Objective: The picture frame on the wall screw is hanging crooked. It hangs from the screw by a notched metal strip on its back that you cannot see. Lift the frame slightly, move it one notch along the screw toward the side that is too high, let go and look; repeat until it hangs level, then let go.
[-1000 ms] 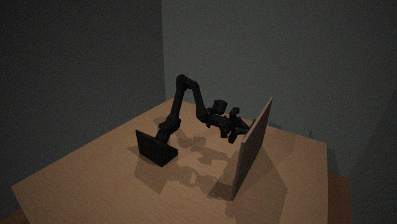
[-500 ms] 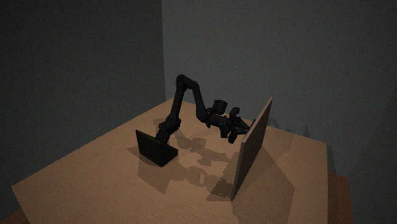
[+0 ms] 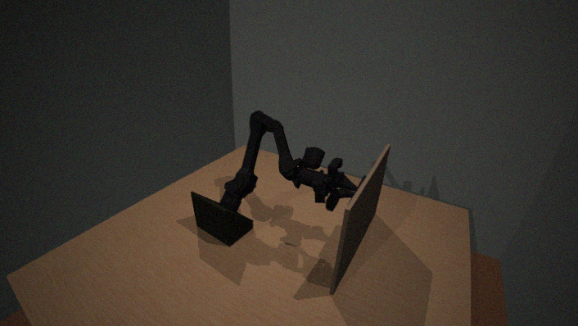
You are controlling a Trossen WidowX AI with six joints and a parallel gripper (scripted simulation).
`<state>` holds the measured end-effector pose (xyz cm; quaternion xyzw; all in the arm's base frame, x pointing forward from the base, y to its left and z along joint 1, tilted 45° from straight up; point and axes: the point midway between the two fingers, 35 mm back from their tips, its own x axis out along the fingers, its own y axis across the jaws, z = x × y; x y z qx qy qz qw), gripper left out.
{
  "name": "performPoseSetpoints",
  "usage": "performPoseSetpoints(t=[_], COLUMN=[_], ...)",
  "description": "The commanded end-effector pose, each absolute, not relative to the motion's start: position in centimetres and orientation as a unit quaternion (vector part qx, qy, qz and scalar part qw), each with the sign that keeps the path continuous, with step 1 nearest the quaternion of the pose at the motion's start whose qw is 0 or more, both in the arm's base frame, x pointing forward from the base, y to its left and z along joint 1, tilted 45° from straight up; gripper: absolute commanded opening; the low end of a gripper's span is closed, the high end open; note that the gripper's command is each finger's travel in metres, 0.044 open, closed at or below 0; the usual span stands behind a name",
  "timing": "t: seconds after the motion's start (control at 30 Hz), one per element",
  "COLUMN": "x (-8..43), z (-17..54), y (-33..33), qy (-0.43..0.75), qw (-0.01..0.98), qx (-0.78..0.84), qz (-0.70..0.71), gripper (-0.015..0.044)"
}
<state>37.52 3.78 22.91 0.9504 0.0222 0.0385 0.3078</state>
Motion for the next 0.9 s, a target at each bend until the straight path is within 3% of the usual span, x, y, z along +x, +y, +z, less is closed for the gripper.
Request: performPoseSetpoints(t=[0.0,0.87], x=[37.55,37.56], z=[23.15,23.54], y=[3.43,2.88], qy=[0.018,0.018], qw=[0.308,0.308], qx=[0.950,0.950], qz=[0.039,0.039], gripper=[0.0000,0.0000])
